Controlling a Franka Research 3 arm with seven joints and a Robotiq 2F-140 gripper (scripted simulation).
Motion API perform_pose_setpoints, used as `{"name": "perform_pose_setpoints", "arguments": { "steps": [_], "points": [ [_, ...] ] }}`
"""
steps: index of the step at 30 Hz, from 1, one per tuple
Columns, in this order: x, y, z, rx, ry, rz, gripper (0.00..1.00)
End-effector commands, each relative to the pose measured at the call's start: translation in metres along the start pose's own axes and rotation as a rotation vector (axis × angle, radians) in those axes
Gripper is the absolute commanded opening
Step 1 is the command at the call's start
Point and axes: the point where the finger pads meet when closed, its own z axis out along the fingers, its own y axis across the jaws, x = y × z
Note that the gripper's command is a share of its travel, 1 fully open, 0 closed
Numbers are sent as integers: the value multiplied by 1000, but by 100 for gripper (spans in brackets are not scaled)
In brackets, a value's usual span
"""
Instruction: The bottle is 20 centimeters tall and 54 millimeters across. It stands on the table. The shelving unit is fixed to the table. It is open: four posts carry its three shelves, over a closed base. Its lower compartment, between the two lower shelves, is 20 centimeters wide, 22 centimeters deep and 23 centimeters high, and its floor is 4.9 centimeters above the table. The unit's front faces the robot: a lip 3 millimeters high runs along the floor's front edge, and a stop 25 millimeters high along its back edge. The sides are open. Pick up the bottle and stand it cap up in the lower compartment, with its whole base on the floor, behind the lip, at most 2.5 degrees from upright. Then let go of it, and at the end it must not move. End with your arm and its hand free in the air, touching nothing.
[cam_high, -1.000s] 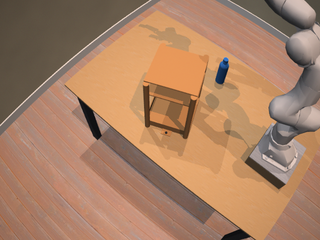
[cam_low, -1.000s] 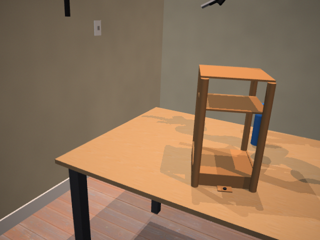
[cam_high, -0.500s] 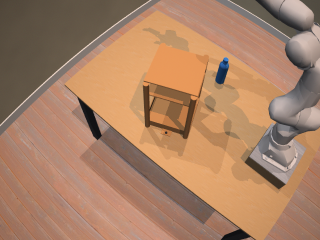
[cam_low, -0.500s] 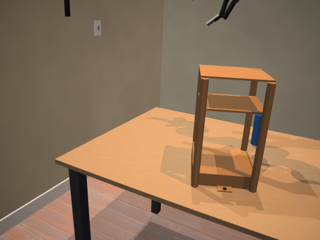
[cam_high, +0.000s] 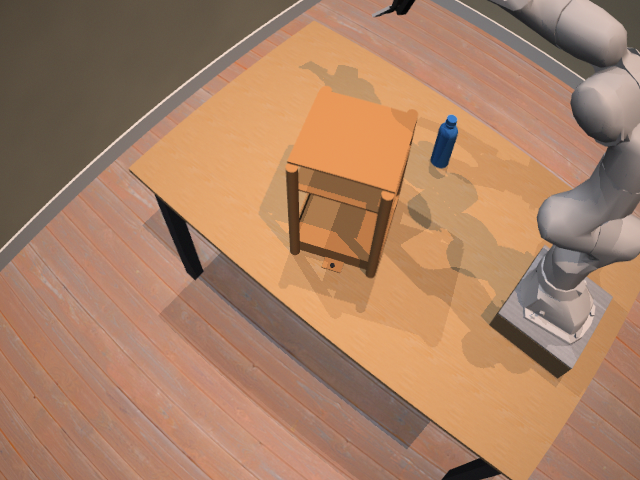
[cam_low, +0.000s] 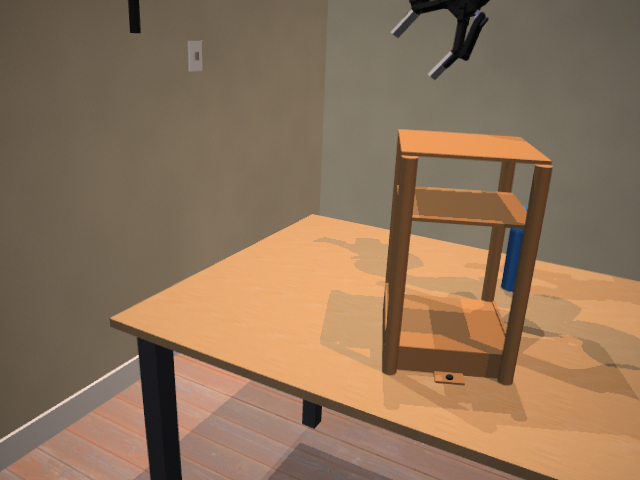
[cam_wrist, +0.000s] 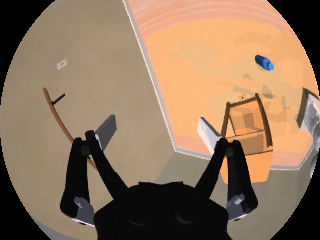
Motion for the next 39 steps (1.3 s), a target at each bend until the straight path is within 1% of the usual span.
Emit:
{"name": "perform_pose_setpoints", "arguments": {
  "steps": [1,25,26,39],
  "points": [
    [1,6,1,-27,14,88,100],
    [1,6,1,-27,14,88,100],
    [16,37,6,-88,67,158,100],
    [16,37,6,-88,67,158,100]
  ]
}}
